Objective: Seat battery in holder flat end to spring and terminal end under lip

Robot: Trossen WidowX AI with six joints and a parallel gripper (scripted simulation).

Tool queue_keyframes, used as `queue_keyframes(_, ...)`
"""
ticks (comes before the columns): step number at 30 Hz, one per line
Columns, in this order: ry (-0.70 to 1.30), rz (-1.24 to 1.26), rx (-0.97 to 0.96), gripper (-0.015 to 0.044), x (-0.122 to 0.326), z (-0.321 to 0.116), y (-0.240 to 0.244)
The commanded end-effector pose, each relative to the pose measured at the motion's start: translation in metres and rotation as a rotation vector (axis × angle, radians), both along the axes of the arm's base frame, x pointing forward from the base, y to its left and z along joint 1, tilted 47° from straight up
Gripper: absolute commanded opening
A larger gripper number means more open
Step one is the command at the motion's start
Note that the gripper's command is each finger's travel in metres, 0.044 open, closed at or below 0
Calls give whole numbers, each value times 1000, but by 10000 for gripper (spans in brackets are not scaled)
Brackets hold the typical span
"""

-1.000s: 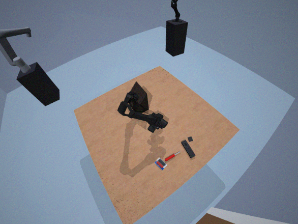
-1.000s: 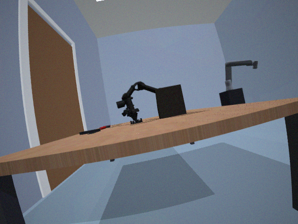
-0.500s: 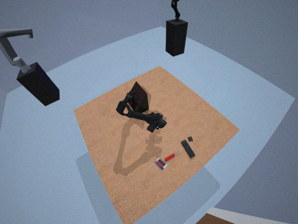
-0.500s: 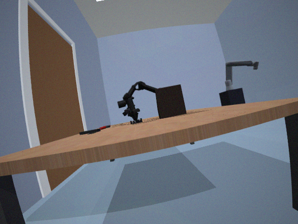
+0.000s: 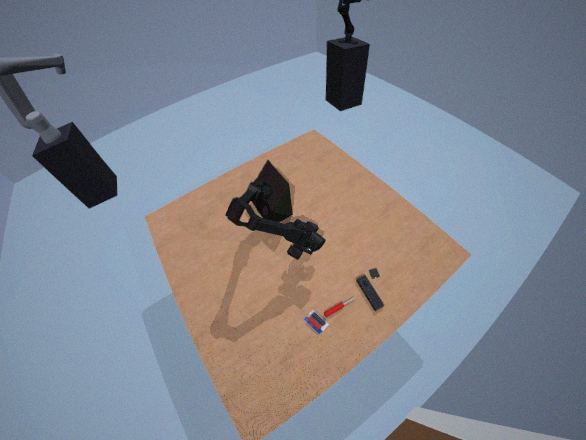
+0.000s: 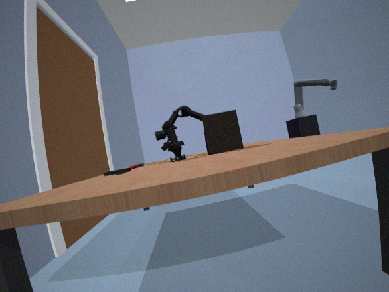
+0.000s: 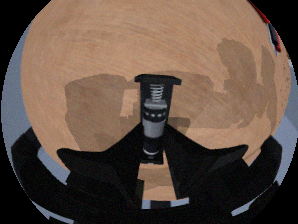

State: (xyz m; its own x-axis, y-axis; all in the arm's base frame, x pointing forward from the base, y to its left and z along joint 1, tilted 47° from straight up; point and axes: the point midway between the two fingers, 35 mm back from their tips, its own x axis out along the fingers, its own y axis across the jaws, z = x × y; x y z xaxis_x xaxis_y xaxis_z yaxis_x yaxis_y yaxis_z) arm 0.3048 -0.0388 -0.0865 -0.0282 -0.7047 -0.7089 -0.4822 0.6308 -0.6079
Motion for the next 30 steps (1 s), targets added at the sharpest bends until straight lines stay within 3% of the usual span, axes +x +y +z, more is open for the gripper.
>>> queue_keyframes(1,-2,3,3,68,-2,1,-1)
queue_keyframes(16,-2,4,1,68,-3,1,-2)
queue_keyframes(20,-2,4,1,170,-3,1,-2)
queue_keyframes(30,-5,3,4,170,-4,11,10)
